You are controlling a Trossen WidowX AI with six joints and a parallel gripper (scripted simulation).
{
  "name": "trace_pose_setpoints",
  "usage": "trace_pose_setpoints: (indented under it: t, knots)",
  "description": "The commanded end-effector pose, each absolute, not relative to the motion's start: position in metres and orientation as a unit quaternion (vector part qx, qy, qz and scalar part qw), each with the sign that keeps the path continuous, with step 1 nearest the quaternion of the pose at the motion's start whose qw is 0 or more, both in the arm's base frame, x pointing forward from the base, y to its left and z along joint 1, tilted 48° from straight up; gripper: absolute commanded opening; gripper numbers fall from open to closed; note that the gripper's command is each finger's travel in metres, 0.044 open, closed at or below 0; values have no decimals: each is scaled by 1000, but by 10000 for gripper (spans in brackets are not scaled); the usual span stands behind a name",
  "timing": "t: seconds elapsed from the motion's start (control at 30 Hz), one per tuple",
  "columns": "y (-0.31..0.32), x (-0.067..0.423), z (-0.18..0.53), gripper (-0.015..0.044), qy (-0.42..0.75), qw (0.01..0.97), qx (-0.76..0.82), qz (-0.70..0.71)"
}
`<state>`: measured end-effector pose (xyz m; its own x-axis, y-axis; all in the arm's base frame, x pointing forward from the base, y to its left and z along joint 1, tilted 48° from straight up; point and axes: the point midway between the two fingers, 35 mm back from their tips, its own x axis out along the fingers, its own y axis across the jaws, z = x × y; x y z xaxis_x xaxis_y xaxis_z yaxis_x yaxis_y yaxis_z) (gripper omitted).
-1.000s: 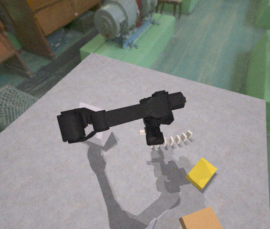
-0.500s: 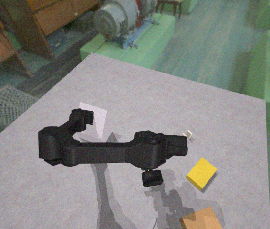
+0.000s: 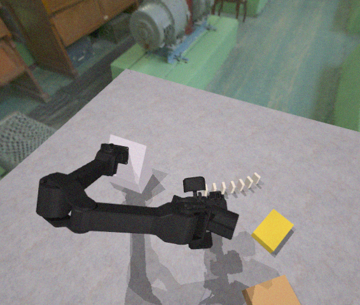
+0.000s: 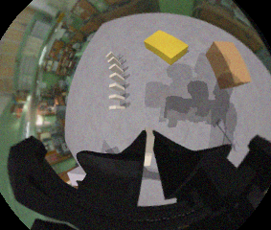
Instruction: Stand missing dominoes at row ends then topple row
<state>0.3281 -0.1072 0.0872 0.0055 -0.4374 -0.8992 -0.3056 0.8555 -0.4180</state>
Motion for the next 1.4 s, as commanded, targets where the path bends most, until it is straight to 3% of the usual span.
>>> trace_pose_setpoints:
  t: [0.0,0.7,1.37]
  knots:
    - [-109,328,81,24,683,689,-242,-22]
    - [-122,336,72,24,491,840,-206,101]
    - [-130,319,107,24,234,907,-314,157]
